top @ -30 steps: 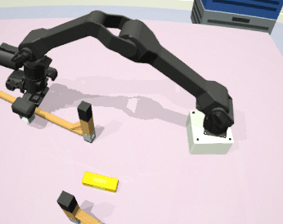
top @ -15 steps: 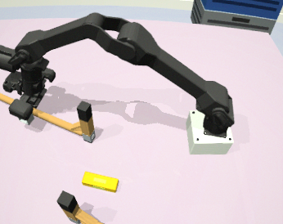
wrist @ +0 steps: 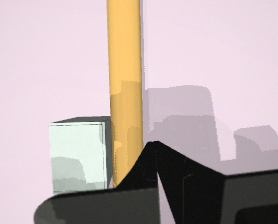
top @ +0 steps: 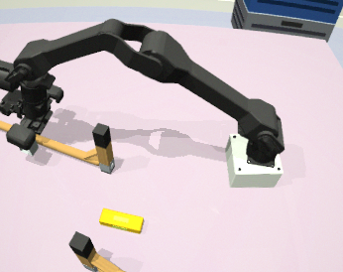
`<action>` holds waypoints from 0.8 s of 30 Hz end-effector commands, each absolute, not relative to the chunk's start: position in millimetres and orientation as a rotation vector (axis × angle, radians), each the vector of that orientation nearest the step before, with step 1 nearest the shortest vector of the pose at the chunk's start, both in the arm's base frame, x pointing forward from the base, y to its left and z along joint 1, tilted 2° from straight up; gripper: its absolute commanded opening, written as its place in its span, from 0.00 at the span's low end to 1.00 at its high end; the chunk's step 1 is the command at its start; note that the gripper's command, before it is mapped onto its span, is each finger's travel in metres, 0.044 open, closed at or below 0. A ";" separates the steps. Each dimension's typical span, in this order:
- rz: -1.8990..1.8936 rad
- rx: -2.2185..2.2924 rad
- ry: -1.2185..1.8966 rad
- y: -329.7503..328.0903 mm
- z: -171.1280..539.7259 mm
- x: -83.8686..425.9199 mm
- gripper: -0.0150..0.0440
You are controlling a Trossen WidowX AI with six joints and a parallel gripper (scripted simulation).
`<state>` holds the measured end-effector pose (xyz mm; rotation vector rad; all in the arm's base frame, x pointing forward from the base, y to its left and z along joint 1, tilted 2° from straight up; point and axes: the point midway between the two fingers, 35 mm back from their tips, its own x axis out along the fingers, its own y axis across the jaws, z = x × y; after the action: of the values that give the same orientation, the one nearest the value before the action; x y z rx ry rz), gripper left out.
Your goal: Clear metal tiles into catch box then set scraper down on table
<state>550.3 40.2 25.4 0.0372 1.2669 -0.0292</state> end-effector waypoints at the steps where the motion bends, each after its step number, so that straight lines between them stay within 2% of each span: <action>1: -0.020 0.036 1.272 49.7 21.9 550.5 0.25; 24: -0.018 0.039 1.269 72.5 22.7 553.9 0.25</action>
<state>554.5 64.5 27.9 0.0402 1.2610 -0.0256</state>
